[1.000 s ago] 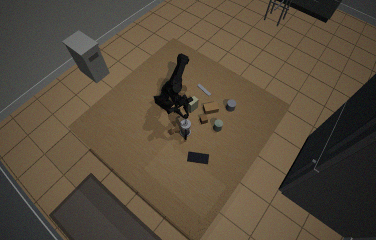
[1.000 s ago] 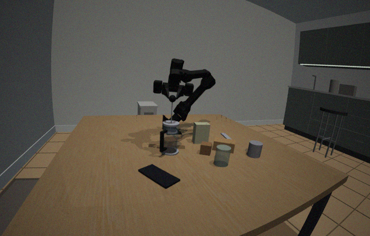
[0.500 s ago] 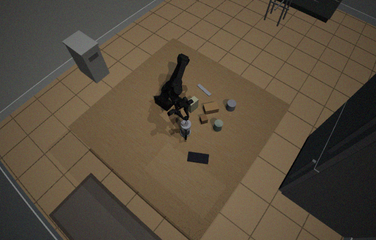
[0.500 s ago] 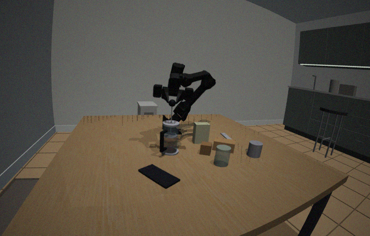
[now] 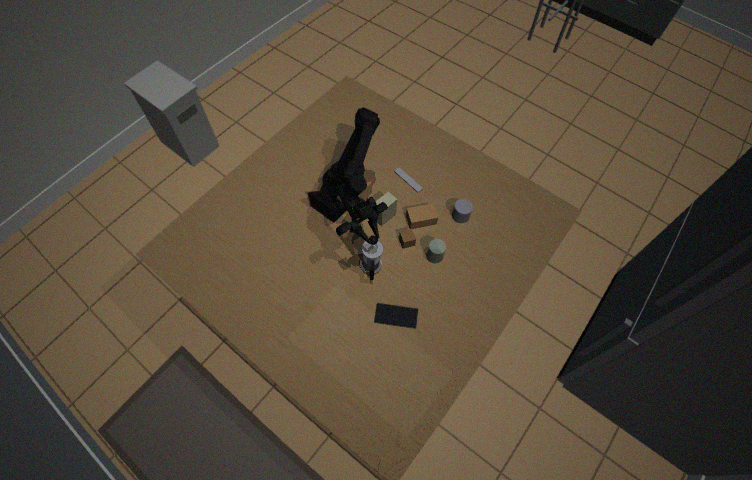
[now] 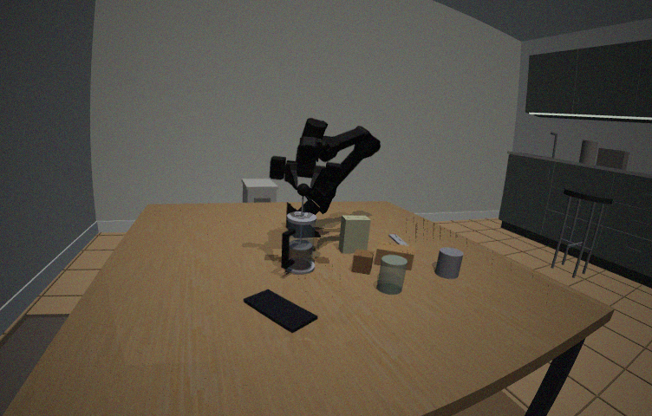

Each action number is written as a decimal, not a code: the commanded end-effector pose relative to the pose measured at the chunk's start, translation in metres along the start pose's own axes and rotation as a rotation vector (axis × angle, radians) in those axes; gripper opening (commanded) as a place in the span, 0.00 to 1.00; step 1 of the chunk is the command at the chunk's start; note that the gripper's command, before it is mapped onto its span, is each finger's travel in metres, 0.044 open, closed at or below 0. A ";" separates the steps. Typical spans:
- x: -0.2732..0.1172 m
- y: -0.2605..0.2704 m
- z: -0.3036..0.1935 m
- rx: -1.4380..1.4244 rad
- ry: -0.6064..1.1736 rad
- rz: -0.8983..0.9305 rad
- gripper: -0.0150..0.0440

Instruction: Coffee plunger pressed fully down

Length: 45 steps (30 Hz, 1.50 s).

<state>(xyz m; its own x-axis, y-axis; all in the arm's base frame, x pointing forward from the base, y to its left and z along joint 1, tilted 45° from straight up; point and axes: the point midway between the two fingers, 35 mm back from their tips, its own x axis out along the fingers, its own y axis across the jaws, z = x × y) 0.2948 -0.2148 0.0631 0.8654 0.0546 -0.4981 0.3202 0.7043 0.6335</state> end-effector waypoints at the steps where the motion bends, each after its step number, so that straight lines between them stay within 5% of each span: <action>1: 0.012 0.000 -0.032 0.049 0.074 0.009 0.47; 45: 0.024 0.000 -0.032 0.048 0.072 0.012 0.47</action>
<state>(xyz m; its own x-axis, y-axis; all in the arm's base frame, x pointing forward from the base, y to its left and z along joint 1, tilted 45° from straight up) 0.3026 -0.1978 0.0397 0.8486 0.0844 -0.5223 0.3316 0.6845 0.6493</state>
